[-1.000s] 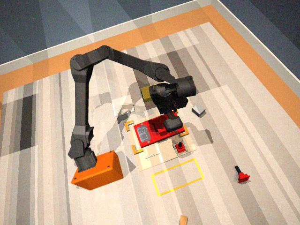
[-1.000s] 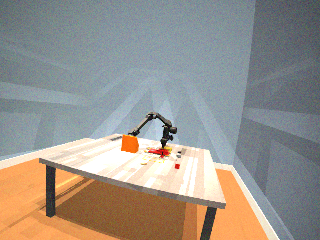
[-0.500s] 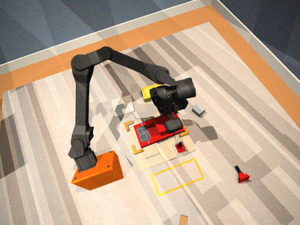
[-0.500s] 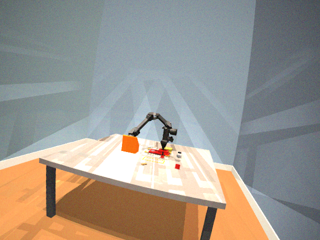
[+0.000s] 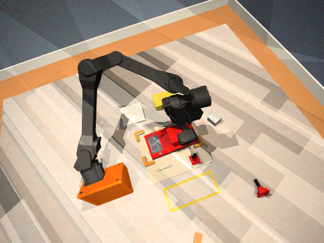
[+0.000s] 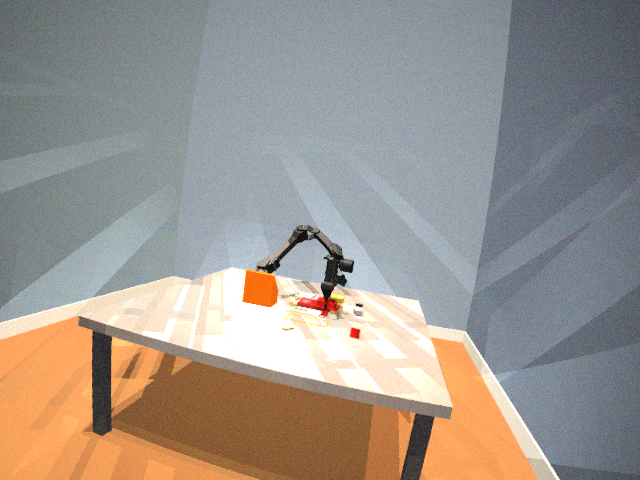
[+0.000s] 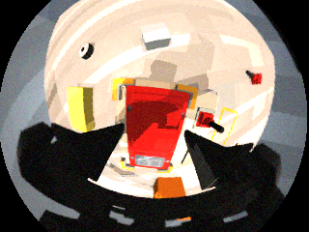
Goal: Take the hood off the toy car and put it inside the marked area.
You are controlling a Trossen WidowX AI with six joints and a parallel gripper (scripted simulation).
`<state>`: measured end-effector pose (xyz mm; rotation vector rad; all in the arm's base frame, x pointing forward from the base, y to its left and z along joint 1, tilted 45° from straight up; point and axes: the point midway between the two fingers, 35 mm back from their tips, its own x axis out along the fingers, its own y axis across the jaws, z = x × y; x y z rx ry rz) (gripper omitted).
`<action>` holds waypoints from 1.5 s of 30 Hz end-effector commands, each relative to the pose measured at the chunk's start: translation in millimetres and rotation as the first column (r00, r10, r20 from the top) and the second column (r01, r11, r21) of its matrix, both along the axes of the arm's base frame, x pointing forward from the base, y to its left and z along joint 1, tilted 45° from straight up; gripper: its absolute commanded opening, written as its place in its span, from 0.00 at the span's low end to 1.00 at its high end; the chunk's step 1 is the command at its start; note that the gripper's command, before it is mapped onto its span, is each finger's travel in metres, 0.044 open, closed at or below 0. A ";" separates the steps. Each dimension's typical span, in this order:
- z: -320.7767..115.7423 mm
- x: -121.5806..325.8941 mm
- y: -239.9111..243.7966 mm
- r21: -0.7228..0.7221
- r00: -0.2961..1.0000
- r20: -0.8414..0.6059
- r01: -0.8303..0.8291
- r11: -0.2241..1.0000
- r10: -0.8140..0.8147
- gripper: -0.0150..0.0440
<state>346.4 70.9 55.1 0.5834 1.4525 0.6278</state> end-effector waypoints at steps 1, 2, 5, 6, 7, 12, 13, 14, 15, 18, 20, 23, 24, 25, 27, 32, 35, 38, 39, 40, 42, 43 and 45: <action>-2.1 -1.1 1.9 0.005 1.000 -0.007 0.005 1.000 -0.005 1.00; -2.4 -1.1 2.2 0.005 1.000 -0.007 0.005 1.000 -0.005 1.00; -3.5 -1.1 3.2 0.005 1.000 -0.007 0.005 1.000 -0.005 1.00; -3.8 -1.1 3.6 0.005 1.000 -0.007 0.005 1.000 -0.005 1.00; -4.2 -1.0 3.9 0.005 1.000 -0.007 0.005 1.000 -0.005 1.00; -5.9 -1.0 5.7 0.005 1.000 -0.007 0.005 1.000 -0.005 1.00; -6.3 -1.0 6.0 0.005 1.000 -0.007 0.005 1.000 -0.005 1.00; -6.6 -1.0 6.4 0.005 1.000 -0.007 0.005 1.000 -0.005 1.00; -7.0 -1.0 6.7 0.005 1.000 -0.007 0.005 1.000 -0.005 1.00; -8.0 -0.9 7.8 0.005 1.000 -0.007 0.005 1.000 -0.005 1.00; -8.7 -0.9 8.5 0.005 1.000 -0.007 0.005 1.000 -0.005 1.00; -9.7 -0.9 9.5 0.005 1.000 -0.007 0.005 1.000 -0.005 1.00; -10.1 -0.9 9.9 0.005 1.000 -0.007 0.005 1.000 -0.005 1.00; -10.4 -0.9 10.3 0.005 1.000 -0.007 0.005 1.000 -0.005 1.00; -11.1 -0.9 11.0 0.006 1.000 -0.007 0.005 1.000 -0.005 1.00; -12.8 -0.9 12.7 0.006 1.000 -0.007 0.005 1.000 -0.005 1.00; -13.8 -1.0 13.8 0.006 1.000 -0.007 0.005 1.000 -0.005 1.00; -12.1 0.2 12.2 0.001 1.000 0.000 0.000 1.000 0.000 0.87; -12.1 0.2 12.2 0.001 1.000 0.000 0.000 1.000 0.000 0.82; -12.1 0.2 12.2 0.001 1.000 0.000 0.000 1.000 0.000 0.81; -12.1 0.2 12.2 0.001 1.000 0.000 0.000 1.000 0.000 0.79; -12.1 0.2 12.2 0.001 1.000 0.000 0.000 1.000 0.000 0.78; -12.1 0.2 12.2 0.001 1.000 0.000 0.000 1.000 0.000 0.75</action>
